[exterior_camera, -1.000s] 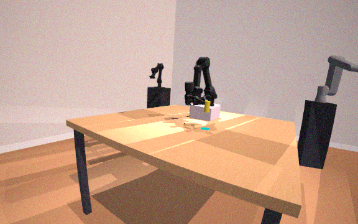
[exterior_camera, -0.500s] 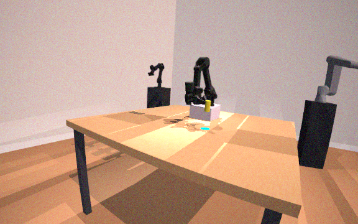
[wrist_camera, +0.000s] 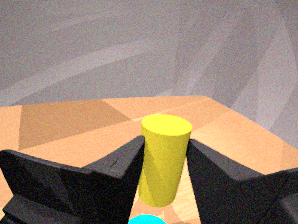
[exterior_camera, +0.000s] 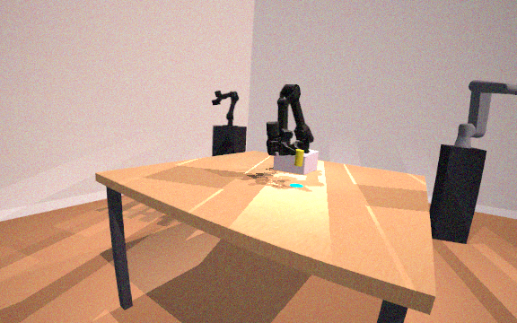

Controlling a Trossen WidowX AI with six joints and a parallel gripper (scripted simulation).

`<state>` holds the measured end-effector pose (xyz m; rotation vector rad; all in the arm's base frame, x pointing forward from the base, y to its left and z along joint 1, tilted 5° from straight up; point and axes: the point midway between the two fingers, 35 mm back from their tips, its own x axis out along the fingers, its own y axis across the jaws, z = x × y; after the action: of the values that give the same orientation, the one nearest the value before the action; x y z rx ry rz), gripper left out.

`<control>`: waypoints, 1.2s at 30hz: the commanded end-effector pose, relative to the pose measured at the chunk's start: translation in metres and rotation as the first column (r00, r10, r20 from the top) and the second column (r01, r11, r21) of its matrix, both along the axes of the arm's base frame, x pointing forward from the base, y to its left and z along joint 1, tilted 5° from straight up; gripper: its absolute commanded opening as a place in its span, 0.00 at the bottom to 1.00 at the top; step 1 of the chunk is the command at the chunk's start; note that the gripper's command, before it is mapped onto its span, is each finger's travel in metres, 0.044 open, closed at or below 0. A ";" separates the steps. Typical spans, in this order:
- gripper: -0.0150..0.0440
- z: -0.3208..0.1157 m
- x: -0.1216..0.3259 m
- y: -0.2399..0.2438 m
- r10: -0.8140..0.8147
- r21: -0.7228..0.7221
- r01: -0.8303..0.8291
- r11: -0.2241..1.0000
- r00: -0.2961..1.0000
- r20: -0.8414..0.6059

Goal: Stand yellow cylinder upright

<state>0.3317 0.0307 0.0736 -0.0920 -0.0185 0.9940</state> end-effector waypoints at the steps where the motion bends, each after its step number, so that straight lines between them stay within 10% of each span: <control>1: 0.43 -0.012 0.003 0.000 0.005 -0.019 -0.004 1.000 1.000 0.021; 36: 0.43 -0.081 0.003 0.004 0.022 -0.081 -0.018 0.997 0.998 0.053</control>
<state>0.3343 0.0345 -0.0076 -0.1848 -0.0248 1.0143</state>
